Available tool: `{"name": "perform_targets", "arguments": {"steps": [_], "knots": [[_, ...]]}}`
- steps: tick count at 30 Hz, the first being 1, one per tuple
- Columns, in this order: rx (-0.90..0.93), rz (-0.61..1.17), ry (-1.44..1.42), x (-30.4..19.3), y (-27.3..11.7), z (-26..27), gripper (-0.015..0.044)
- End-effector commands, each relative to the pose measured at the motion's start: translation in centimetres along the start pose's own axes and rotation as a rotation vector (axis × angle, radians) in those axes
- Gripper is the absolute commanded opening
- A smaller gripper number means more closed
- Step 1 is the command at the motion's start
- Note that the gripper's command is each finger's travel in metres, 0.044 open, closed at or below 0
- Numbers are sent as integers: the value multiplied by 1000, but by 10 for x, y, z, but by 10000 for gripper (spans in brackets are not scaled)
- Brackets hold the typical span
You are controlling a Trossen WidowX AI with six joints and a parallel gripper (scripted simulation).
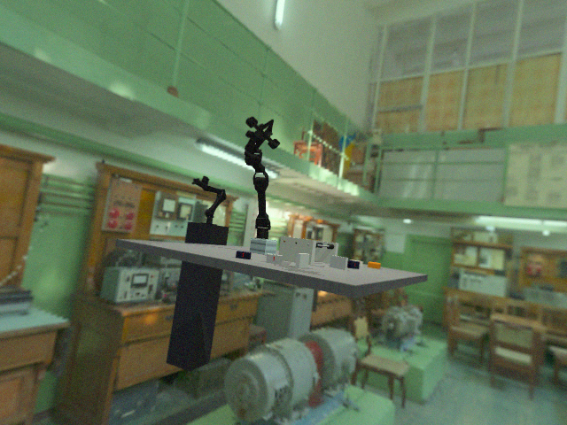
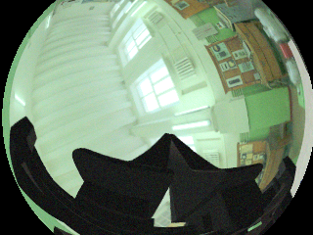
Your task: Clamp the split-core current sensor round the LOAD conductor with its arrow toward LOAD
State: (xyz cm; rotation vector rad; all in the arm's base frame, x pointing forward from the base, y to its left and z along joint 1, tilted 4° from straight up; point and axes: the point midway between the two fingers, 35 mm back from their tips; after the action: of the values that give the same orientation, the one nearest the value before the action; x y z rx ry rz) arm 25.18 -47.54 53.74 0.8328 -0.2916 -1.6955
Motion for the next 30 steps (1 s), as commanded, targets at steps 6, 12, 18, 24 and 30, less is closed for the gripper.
{"name": "perform_targets", "arguments": {"steps": [6,12,18,24,30], "knots": [[-29,-1,-169,-37,20,-32,157],[-78,8,-421,-102,34,-81,315],[-110,15,-592,-155,29,-115,440],[-170,52,-787,-203,13,-150,440],[-232,117,-989,-246,-13,-182,440]]}}
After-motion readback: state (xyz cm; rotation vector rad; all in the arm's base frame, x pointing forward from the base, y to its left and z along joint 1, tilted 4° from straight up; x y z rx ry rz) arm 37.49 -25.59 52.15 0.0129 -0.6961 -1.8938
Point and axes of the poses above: the point midway between the two fingers, 35 mm back from their tips, its own y axis out along the fingers, its own z axis across the jaws, x = y × z, and after that the axes turned 11 degrees about -y, right-handed
